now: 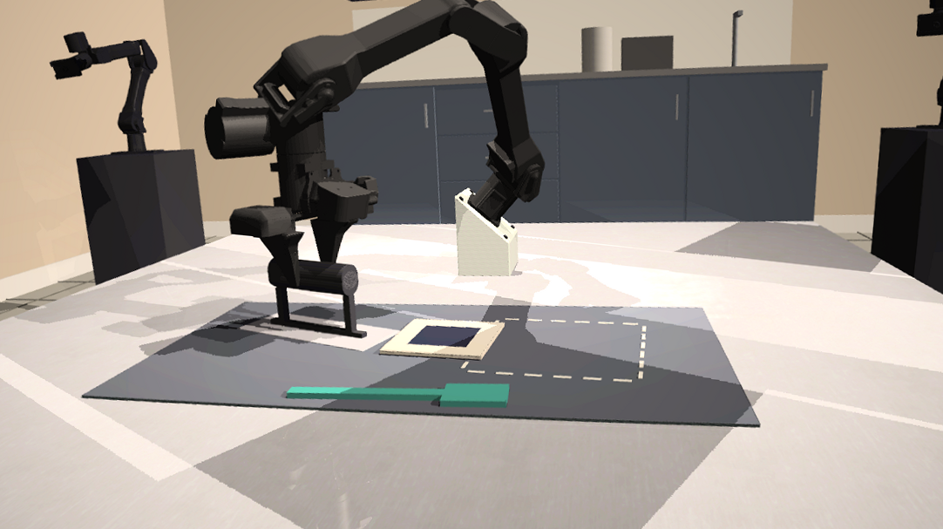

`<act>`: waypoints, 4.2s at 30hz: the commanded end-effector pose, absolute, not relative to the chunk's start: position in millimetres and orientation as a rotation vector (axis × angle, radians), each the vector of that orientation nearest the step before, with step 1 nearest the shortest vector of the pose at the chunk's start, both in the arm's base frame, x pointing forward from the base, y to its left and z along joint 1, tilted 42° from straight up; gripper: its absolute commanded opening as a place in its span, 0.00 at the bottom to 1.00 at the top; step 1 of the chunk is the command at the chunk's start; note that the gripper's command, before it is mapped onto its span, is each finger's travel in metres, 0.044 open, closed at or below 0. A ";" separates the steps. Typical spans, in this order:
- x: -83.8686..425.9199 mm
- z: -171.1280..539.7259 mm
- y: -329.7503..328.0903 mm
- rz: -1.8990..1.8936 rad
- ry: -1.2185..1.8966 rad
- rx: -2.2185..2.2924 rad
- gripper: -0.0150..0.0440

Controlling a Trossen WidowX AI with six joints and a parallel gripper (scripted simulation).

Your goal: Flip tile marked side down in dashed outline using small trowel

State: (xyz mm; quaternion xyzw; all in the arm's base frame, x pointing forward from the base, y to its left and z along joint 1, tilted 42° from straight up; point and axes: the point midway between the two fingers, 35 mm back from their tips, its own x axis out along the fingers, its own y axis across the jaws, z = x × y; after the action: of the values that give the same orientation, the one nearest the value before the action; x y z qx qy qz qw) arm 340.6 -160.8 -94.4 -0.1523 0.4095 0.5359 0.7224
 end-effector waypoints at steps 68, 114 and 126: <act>327.5 -91.3 -200.2 -0.126 1.128 0.860 0.76; 306.1 -72.2 -145.1 -0.740 0.569 2.163 0.76; 304.9 -67.4 -138.5 -0.754 0.495 2.315 0.76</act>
State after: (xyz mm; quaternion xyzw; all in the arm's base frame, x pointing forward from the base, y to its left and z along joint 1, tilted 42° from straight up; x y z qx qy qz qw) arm 303.9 -139.7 -66.9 0.8791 0.1897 -0.2884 0.3288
